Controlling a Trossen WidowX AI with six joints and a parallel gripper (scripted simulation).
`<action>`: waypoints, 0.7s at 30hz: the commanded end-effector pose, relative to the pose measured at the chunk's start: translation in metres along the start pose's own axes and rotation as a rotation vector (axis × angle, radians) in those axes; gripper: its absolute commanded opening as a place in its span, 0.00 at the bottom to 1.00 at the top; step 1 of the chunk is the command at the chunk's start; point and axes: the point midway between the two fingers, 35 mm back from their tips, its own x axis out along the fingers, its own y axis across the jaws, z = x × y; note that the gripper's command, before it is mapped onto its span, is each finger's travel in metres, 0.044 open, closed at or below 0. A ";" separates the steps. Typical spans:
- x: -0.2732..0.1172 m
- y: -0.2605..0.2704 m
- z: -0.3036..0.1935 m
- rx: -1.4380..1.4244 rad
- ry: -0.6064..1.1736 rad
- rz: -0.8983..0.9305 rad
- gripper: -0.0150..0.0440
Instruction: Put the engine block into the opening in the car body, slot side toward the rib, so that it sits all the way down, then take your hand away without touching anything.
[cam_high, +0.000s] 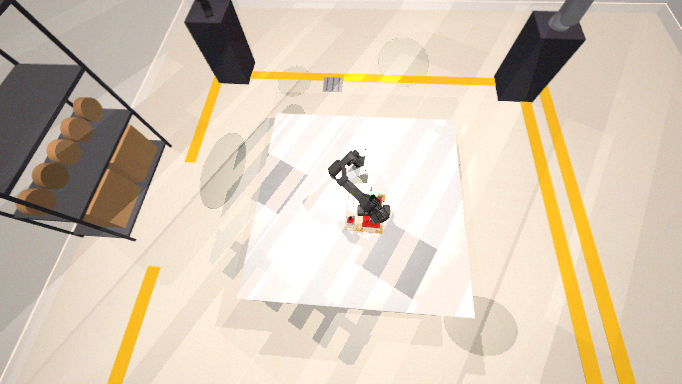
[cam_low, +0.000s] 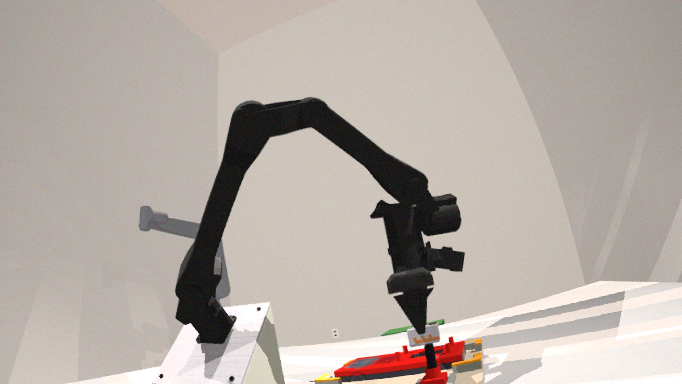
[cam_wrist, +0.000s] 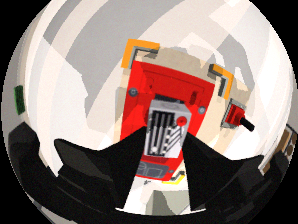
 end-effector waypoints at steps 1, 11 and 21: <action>0.000 0.001 0.000 -0.021 0.001 0.004 0.52; 0.000 0.001 0.000 0.242 0.001 0.004 0.52; 0.000 0.001 0.000 0.193 0.001 0.004 0.52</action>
